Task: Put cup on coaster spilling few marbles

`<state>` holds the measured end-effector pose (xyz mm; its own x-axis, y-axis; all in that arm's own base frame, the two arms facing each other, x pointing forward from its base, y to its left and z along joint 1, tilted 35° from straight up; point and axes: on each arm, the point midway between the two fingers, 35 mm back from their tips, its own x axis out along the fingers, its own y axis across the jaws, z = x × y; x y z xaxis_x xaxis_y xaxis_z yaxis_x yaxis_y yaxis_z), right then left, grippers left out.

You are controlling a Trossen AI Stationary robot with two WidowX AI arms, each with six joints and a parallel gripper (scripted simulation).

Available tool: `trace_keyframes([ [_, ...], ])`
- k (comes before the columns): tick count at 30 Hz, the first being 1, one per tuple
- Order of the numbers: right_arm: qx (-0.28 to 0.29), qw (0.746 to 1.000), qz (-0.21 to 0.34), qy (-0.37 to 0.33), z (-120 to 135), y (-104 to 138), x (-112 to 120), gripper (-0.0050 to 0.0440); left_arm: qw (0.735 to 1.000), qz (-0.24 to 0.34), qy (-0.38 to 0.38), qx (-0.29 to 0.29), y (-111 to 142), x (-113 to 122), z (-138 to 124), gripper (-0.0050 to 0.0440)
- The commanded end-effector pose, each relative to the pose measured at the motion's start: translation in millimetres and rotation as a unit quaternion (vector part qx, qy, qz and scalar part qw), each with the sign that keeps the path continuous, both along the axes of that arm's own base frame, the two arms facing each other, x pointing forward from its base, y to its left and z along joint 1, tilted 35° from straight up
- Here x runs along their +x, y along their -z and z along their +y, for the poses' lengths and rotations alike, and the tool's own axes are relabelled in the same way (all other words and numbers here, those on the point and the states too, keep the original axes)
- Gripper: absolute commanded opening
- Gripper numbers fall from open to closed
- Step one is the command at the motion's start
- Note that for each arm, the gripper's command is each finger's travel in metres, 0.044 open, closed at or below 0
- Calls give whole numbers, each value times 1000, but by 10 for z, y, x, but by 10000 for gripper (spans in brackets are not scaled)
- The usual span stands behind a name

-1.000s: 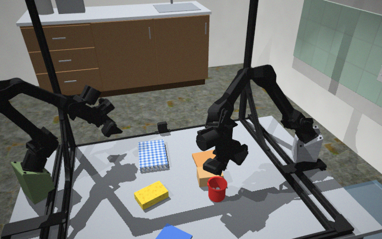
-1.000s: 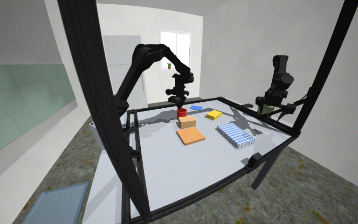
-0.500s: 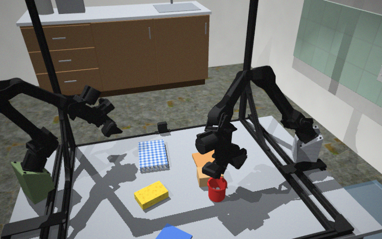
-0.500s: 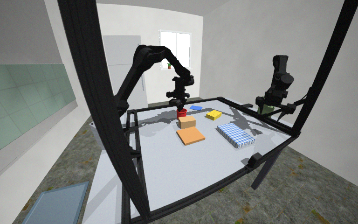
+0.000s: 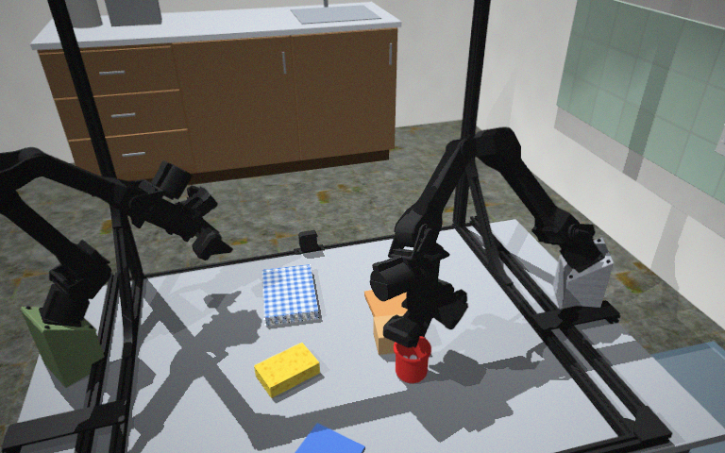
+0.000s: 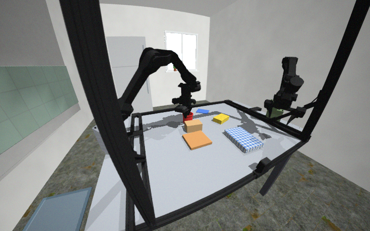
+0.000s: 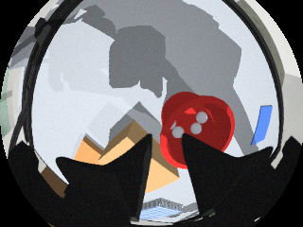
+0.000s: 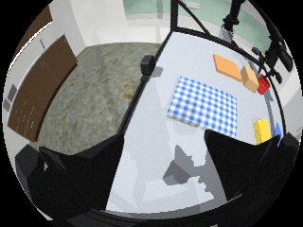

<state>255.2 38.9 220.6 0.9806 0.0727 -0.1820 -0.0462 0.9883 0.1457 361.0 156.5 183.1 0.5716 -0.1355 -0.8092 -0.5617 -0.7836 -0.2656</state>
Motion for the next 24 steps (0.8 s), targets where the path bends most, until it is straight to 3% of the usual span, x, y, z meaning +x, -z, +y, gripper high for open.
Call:
trace_keyframes([
  [1, -2, 1000, 1, 1, -5, 10, -2, 400, 1000, 9, -1, -4, 129, 39, -11, 135],
  [24, -2, 1000, 1, 1, -5, 10, -2, 400, 1000, 9, -1, -4, 187, 75, -26, 135],
])
